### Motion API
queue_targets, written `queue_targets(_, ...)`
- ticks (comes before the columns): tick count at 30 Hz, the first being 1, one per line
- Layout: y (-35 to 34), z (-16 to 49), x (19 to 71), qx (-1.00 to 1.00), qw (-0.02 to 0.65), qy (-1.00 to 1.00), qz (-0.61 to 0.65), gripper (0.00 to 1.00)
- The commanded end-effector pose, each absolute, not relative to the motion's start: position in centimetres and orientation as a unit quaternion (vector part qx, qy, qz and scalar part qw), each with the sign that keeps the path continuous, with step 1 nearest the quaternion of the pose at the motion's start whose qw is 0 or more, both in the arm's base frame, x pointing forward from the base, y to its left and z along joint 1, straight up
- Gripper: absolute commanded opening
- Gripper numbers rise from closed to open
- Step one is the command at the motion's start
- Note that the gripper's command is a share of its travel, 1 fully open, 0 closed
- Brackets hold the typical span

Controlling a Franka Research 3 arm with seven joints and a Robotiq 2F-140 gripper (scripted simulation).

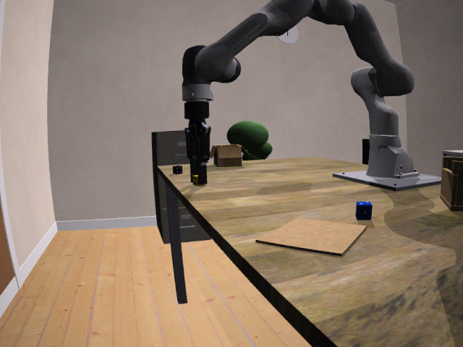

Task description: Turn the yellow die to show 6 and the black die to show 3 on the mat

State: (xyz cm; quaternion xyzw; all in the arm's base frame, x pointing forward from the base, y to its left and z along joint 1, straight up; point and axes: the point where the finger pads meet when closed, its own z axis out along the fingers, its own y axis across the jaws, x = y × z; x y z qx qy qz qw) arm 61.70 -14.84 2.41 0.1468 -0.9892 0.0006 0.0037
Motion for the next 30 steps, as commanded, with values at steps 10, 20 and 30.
queue_targets(10, -14.85, 2.28, 61.68, 0.147, 0.003, -0.989, 0.000, 0.24)
queue_targets(20, -14.85, 2.28, 61.68, 0.147, 0.003, -0.989, 0.000, 0.24)
queue_targets(30, -14.85, 2.28, 61.68, 0.147, 0.003, -0.989, 0.000, 0.24)
